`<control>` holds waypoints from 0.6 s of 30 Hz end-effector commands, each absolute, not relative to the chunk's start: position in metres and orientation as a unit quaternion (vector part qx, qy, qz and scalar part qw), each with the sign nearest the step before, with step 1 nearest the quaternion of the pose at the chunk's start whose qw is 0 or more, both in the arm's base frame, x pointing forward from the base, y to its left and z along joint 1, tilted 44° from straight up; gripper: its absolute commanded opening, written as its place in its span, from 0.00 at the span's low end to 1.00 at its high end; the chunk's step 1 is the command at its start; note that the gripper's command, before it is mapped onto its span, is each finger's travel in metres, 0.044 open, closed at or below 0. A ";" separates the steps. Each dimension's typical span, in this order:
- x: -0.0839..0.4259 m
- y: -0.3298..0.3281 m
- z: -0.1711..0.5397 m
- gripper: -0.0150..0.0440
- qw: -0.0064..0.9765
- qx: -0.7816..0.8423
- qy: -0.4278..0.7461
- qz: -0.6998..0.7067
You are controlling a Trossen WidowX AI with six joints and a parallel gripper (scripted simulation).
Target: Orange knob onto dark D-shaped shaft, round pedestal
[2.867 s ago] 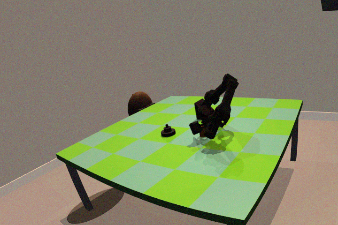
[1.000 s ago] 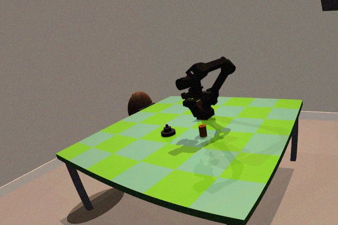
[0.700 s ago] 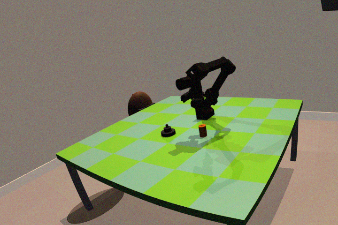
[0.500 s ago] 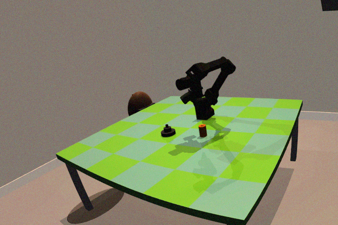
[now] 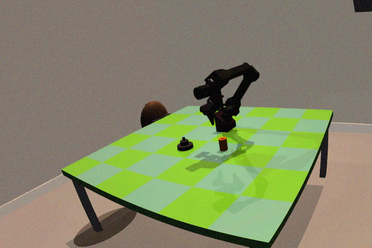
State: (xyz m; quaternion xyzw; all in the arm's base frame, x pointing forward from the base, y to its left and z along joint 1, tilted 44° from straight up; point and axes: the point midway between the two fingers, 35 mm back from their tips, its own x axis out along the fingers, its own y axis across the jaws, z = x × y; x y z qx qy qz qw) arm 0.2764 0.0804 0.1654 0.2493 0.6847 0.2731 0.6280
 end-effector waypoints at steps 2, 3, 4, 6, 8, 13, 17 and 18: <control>0.276 0.092 0.154 1.00 0.631 0.246 0.680 0.281; 0.275 0.099 0.148 1.00 0.631 0.246 0.680 0.281; 0.274 0.103 0.144 1.00 0.631 0.246 0.680 0.281; 0.274 0.104 0.143 1.00 0.631 0.246 0.680 0.281; 0.273 0.107 0.139 1.00 0.631 0.246 0.680 0.281; 0.273 0.115 0.131 1.00 0.631 0.246 0.680 0.281; 0.273 0.119 0.127 1.00 0.631 0.246 0.680 0.281; 0.273 0.120 0.126 1.00 0.631 0.246 0.680 0.281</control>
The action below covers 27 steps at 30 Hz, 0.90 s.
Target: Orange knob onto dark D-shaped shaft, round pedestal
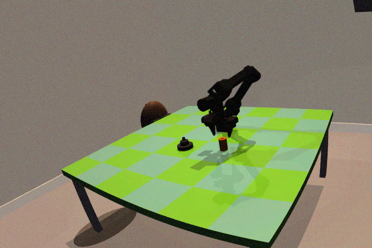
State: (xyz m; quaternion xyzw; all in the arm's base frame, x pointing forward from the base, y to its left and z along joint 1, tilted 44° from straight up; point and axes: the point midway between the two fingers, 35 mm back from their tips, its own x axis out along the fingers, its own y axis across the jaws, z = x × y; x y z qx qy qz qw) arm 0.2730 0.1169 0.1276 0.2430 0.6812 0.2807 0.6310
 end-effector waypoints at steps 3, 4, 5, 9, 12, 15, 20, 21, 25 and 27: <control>0.273 0.124 0.122 1.00 0.631 0.246 0.680 0.281; 0.273 0.125 0.121 1.00 0.631 0.246 0.680 0.281; 0.273 0.126 0.120 1.00 0.631 0.246 0.680 0.281; 0.272 0.130 0.115 1.00 0.631 0.246 0.680 0.281; 0.272 0.134 0.112 1.00 0.631 0.246 0.680 0.281; 0.272 0.137 0.108 1.00 0.631 0.246 0.680 0.281; 0.271 0.143 0.102 1.00 0.631 0.246 0.680 0.281; 0.271 0.144 0.101 1.00 0.631 0.246 0.680 0.281; 0.270 0.148 0.097 1.00 0.631 0.246 0.680 0.281; 0.269 0.150 0.095 1.00 0.631 0.246 0.680 0.282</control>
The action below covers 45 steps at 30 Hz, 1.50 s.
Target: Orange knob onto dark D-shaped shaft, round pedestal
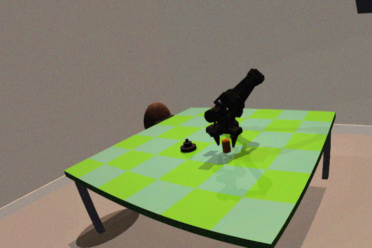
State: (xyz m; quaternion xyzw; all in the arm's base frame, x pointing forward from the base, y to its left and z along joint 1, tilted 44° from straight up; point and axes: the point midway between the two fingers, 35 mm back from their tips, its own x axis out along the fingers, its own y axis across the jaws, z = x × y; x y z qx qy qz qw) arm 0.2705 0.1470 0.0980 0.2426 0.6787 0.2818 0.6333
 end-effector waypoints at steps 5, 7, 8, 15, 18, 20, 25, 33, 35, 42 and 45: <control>0.268 0.156 0.089 1.00 0.631 0.247 0.680 0.282; 0.267 0.158 0.087 1.00 0.630 0.247 0.679 0.282; 0.267 0.159 0.086 1.00 0.630 0.247 0.679 0.282; 0.267 0.161 0.085 0.82 0.630 0.247 0.679 0.283; 0.267 0.161 0.085 0.69 0.630 0.247 0.679 0.283; 0.267 0.161 0.085 0.60 0.630 0.247 0.679 0.283; 0.267 0.161 0.085 0.51 0.630 0.247 0.679 0.283; 0.271 0.152 0.091 0.25 0.633 0.243 0.678 0.283; 0.274 0.144 0.097 0.25 0.634 0.242 0.678 0.282; 0.281 0.113 0.123 0.25 0.635 0.240 0.680 0.277; 0.282 0.100 0.134 0.25 0.634 0.240 0.681 0.277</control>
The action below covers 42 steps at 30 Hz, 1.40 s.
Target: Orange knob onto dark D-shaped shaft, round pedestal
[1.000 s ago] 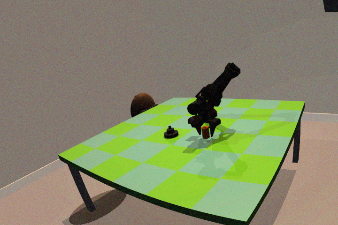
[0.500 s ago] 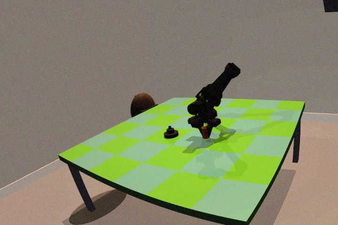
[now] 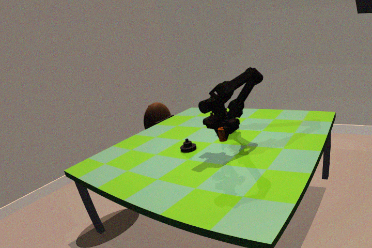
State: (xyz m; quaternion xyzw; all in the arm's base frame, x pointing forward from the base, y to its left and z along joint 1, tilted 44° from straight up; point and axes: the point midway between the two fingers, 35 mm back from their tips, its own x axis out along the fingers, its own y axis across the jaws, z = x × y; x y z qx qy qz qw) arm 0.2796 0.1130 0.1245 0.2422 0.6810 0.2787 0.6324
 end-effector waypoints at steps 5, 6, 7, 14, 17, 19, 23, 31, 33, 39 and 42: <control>0.281 0.079 0.154 0.25 0.633 0.242 0.681 0.277; 0.281 0.074 0.158 0.25 0.632 0.242 0.681 0.277; 0.280 0.070 0.162 0.25 0.632 0.243 0.681 0.278; 0.277 0.056 0.176 0.25 0.630 0.246 0.681 0.280; 0.281 0.052 0.171 0.25 0.631 0.245 0.681 0.279; 0.284 0.049 0.166 0.25 0.631 0.245 0.682 0.278; 0.290 0.042 0.157 0.25 0.631 0.245 0.682 0.276; 0.300 0.030 0.138 0.25 0.634 0.245 0.680 0.275; 0.303 0.026 0.133 0.25 0.634 0.245 0.680 0.275; 0.309 0.016 0.117 0.25 0.635 0.244 0.680 0.274; 0.312 0.011 0.109 0.25 0.635 0.244 0.680 0.274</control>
